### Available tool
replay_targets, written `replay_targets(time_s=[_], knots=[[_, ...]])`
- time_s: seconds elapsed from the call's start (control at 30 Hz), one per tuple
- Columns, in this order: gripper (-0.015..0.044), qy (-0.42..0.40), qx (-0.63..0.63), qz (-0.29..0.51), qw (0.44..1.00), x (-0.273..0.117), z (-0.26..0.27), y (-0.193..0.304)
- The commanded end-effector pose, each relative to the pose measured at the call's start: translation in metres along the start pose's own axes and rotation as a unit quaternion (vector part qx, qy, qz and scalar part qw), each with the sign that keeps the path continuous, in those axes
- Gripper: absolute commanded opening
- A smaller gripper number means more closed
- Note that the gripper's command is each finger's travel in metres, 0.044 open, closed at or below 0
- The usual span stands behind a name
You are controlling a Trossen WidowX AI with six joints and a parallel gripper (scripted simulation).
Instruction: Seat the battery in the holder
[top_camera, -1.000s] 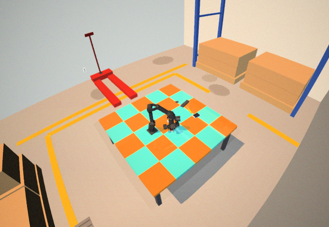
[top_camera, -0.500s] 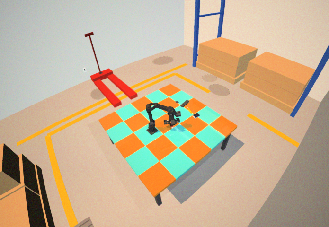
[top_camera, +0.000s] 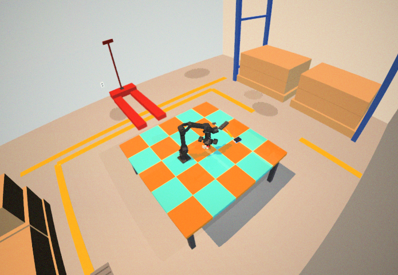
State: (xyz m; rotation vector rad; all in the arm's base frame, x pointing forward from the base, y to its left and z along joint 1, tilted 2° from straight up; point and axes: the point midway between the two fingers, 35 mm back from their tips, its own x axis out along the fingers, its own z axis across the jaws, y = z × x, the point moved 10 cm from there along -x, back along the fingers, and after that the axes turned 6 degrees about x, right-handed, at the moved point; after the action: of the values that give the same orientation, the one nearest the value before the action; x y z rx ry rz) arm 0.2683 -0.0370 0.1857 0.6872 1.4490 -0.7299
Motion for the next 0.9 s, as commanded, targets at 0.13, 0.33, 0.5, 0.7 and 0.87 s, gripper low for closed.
replay_targets(time_s=[0.13,0.33,0.5,0.7,0.87], knots=[[0.0084,0.001,0.109,0.004,0.994,-0.007,-0.021,0.034],[0.0084,0.000,0.200,0.005,0.980,-0.011,-0.043,0.059],[0.0084,-0.002,0.223,0.005,0.975,-0.012,-0.050,0.064],[0.0084,0.001,0.224,-0.024,0.974,-0.003,-0.049,0.069],[0.0084,0.007,0.223,-0.065,0.973,0.011,-0.046,0.074]])
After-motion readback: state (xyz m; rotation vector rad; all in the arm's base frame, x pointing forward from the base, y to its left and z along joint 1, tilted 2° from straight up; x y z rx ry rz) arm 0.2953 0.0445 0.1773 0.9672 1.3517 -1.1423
